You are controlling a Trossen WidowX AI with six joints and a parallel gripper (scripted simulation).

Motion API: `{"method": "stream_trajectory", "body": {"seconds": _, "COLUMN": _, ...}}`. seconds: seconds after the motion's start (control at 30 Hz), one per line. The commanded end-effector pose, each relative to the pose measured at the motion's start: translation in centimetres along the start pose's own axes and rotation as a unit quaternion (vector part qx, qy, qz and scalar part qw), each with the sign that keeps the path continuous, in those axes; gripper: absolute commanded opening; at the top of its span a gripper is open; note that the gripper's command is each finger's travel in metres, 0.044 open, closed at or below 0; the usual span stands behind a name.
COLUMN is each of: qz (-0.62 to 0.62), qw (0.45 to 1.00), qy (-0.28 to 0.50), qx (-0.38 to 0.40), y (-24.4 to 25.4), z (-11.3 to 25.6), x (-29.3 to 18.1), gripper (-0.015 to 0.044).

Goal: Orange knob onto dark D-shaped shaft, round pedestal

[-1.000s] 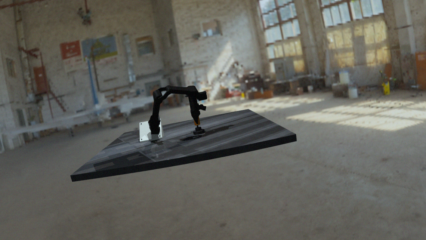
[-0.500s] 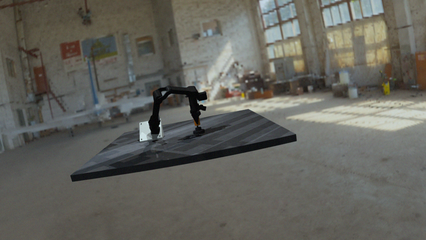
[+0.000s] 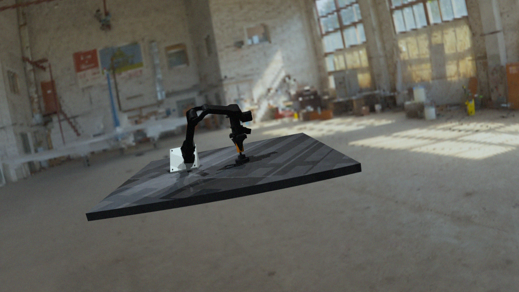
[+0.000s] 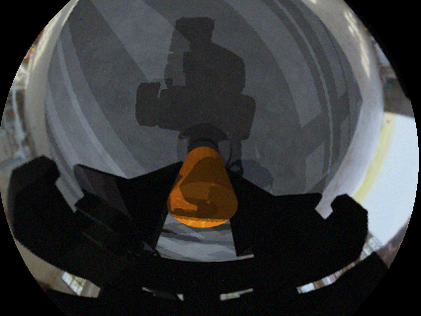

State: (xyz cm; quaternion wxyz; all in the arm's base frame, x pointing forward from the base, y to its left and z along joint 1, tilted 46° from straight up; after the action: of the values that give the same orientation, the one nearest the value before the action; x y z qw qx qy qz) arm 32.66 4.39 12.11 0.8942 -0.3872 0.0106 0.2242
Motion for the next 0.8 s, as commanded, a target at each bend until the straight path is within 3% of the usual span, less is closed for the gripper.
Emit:
{"method": "stream_trajectory", "body": {"seconds": 0.0, "qz": 0.025, "qw": 1.0, "qy": -0.001, "qx": 0.0, "y": 0.09, "z": -0.14, "x": 0.0, "gripper": 0.0}}
{"method": "stream_trajectory", "body": {"seconds": 0.77, "qz": 0.029, "qw": 1.0, "qy": -0.001, "qx": 0.0, "y": -0.05, "z": 0.13, "x": 0.02, "gripper": 0.0}}
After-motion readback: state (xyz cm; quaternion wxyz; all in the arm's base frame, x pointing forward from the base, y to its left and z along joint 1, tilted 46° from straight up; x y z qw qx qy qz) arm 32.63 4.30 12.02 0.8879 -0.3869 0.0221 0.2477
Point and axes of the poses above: the point midway between the two fingers, 35 mm back from their tips, its own z axis back along the fingers, its own y axis across the jaws, x = y × z, the point moved 2 cm from there along z, back along the fingers, and after that the axes turned 3 degrees about z, right-handed, at the moved point
